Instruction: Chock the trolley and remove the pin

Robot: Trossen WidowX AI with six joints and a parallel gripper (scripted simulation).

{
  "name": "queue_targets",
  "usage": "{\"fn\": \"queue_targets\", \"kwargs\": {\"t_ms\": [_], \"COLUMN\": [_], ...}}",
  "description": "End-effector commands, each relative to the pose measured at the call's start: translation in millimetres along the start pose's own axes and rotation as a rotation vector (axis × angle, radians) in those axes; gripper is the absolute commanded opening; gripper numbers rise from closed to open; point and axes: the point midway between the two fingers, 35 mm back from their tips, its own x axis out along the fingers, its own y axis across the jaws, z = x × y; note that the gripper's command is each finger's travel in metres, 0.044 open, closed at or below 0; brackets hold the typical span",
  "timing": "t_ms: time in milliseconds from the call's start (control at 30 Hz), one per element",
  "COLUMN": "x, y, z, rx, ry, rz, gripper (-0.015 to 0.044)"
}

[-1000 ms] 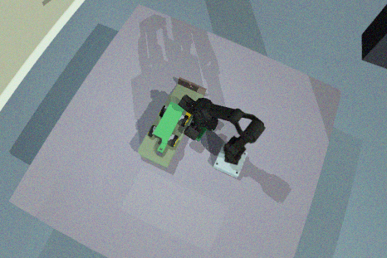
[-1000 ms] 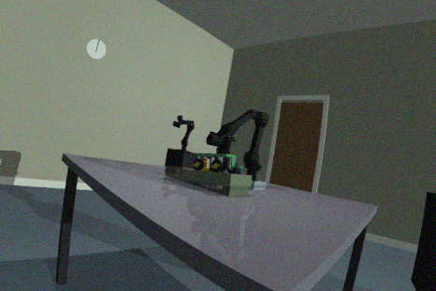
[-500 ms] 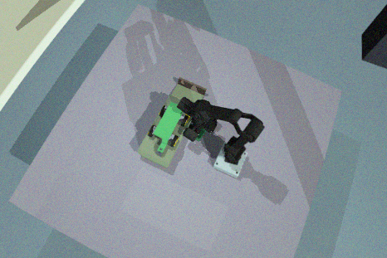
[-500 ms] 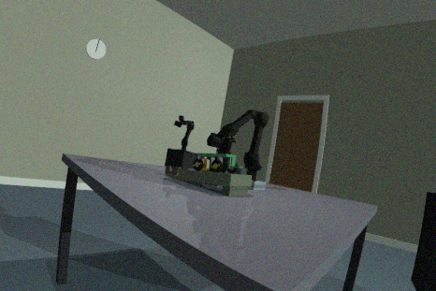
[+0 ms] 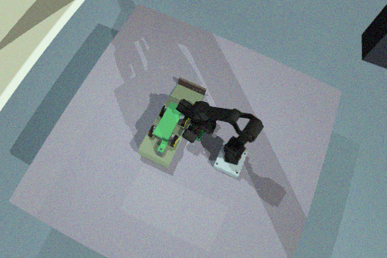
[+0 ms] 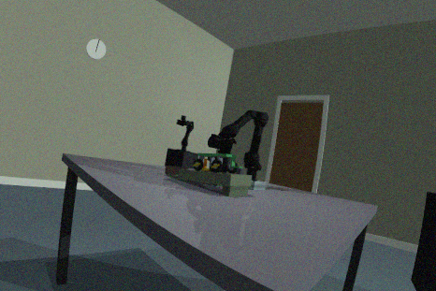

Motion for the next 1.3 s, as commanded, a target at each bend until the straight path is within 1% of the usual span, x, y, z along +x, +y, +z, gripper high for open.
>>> {"fn": "queue_targets", "kwargs": {"t_ms": [0,200,367,400,600,833,967,1267], "x": [3,4,2,2,1,-22,-32,-57], "y": [-2,-3,-2,-2,-2,2,3,7], "z": [2,3,1,1,1,5,5,6], "rx": [0.001,0.001,-0.001,-0.001,-0.001,0.001,0.001,0.001], "ry": [-0.004,-0.004,0.001,0.001,0.0,-0.004,-0.004,-0.004], "rz": [0.004,0.004,0.0,0.0,0.0,0.004,0.004,0.004], "gripper": [0.019,0.019,0.0321,0.034,0.034,0.034,0.044,0.044]}}
